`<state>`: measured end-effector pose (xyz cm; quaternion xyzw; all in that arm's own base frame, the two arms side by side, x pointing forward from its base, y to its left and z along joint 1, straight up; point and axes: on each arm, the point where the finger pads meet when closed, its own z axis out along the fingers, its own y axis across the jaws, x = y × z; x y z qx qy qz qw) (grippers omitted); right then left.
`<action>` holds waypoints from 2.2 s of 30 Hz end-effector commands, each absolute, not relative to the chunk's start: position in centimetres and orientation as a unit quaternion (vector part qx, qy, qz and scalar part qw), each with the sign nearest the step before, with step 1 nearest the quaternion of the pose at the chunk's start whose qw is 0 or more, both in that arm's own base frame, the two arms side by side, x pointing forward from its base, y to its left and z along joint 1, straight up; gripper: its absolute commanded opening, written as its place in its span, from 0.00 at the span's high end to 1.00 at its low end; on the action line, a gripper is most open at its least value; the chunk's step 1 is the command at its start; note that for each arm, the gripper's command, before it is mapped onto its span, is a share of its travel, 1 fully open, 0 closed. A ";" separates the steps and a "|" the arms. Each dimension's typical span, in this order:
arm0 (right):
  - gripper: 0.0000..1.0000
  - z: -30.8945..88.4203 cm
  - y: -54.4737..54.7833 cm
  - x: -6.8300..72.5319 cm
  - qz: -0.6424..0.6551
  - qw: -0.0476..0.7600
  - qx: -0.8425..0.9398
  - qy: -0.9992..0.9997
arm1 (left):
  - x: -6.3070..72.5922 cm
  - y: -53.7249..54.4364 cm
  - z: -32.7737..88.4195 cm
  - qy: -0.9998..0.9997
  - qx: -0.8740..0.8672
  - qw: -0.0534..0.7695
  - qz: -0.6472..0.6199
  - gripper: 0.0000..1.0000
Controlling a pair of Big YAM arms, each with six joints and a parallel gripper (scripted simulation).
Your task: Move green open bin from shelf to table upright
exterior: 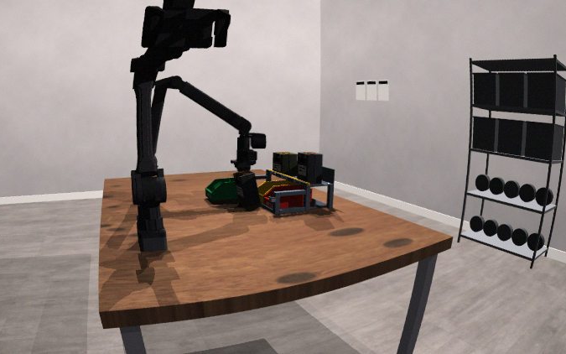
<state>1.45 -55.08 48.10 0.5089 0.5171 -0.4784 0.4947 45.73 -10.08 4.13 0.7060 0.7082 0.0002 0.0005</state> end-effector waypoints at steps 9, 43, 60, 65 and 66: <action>0.00 50.1 -54.5 0.9 -0.496 0.504 0.496 0.504 | 45.8 -10.5 4.0 0.708 0.706 0.003 0.002 1.00; 0.00 50.1 -54.5 0.9 -0.496 0.504 0.496 0.504 | 46.7 -10.7 4.5 0.708 0.706 0.013 0.008 1.00; 0.00 50.1 -54.5 0.9 -0.496 0.504 0.496 0.504 | 46.9 -10.8 4.5 0.708 0.706 0.011 0.008 1.00; 0.00 50.1 -54.5 0.9 -0.496 0.504 0.496 0.504 | 46.9 -10.8 4.7 0.708 0.706 0.012 0.008 1.00; 0.00 50.1 -54.5 0.9 -0.496 0.504 0.496 0.504 | 47.0 -10.8 4.7 0.708 0.706 0.012 0.008 1.00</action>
